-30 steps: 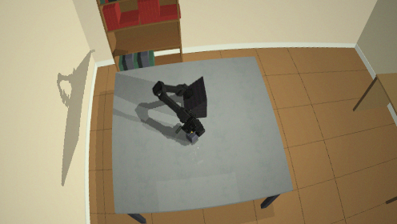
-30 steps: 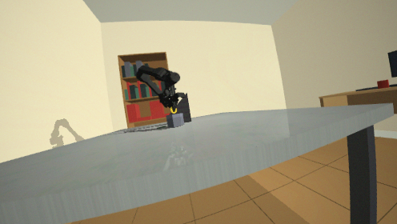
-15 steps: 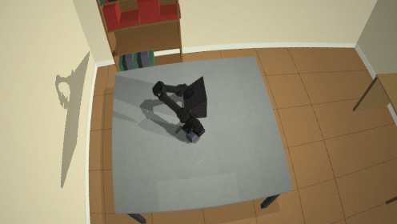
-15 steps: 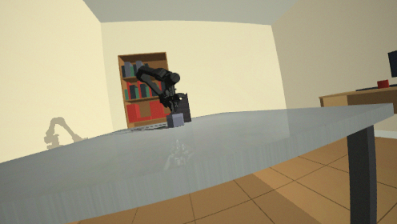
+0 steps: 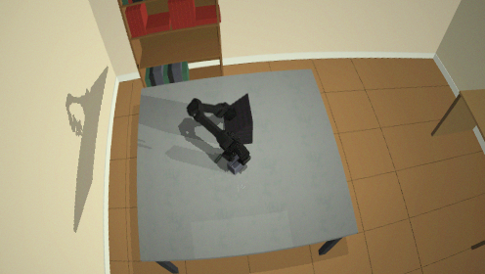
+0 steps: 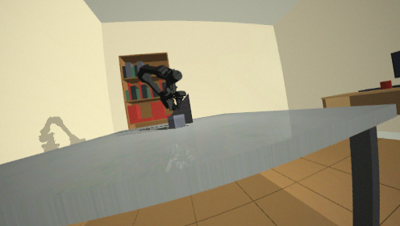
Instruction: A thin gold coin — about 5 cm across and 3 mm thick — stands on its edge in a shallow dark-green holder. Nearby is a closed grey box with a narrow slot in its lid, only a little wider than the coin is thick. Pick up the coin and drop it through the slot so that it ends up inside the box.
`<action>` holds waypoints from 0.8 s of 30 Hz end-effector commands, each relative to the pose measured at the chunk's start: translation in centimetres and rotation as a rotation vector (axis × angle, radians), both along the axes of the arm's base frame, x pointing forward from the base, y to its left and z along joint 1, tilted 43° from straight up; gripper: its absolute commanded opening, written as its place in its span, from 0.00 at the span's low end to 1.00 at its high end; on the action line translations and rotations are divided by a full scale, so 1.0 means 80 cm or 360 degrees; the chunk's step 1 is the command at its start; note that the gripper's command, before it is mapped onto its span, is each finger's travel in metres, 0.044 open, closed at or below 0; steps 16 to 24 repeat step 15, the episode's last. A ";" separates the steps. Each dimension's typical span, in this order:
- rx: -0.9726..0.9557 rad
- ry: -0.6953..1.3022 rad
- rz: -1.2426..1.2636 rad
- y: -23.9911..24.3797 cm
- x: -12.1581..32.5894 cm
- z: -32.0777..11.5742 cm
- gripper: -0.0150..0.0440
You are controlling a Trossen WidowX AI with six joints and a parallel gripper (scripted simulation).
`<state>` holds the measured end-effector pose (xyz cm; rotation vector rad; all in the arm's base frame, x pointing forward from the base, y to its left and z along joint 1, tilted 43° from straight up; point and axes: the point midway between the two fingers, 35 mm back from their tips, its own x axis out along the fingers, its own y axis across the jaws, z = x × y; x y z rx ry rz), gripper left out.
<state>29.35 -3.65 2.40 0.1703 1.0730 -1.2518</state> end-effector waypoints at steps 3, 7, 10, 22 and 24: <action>0.0000 -0.0013 0.0005 0.032 0.001 0.036 1.00; 0.0000 -0.0013 0.0005 0.032 0.001 0.036 1.00; 0.0000 -0.0013 0.0005 0.032 0.001 0.036 1.00; 0.0000 -0.0013 0.0005 0.032 0.001 0.036 1.00; 0.0000 -0.0013 0.0005 0.032 0.001 0.036 1.00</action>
